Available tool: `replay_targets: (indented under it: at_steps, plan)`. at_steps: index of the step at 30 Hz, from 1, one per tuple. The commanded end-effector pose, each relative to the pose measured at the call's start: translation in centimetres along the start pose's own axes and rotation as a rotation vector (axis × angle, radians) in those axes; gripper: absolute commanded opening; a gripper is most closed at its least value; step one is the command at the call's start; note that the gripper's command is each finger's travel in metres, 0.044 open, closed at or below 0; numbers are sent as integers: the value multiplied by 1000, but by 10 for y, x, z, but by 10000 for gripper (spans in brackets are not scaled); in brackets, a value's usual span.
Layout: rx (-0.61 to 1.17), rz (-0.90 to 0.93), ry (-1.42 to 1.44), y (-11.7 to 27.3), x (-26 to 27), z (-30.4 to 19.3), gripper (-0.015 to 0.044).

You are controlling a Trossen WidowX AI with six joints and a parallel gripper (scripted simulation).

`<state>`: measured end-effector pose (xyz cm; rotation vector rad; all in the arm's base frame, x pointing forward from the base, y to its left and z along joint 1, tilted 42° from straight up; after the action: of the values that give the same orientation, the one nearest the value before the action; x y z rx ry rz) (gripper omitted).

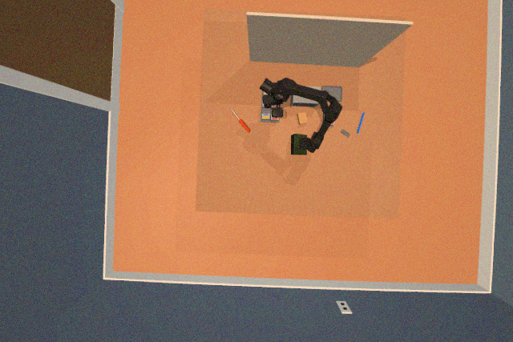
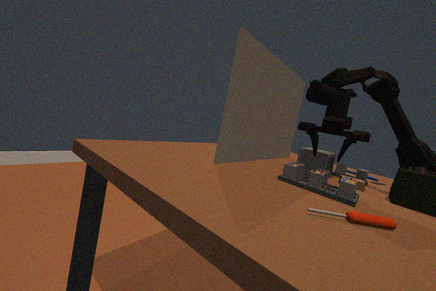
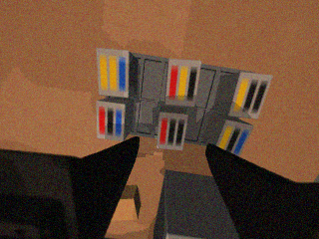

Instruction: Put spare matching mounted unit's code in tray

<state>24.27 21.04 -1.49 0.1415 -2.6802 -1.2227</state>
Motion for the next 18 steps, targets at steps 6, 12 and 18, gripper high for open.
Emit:
replay_targets:
  at_steps: [6,12,18]
  plan:
    - [5,-1,5,-15,-1,0,300]
    - [5,-2,5,-25,-2,0,300]
    - [5,-2,5,-35,-2,-1,300]
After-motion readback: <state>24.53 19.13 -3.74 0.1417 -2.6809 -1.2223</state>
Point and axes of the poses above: the point midway between the two fingers, 35 mm back from their tips, its own y axis back along the fingers, its own x axis across the jaws, z = x × y, the point moved 6 cm from there along y, back along the fingers, and after that the axes turned 12 degrees about y, right-handed, at the moved point
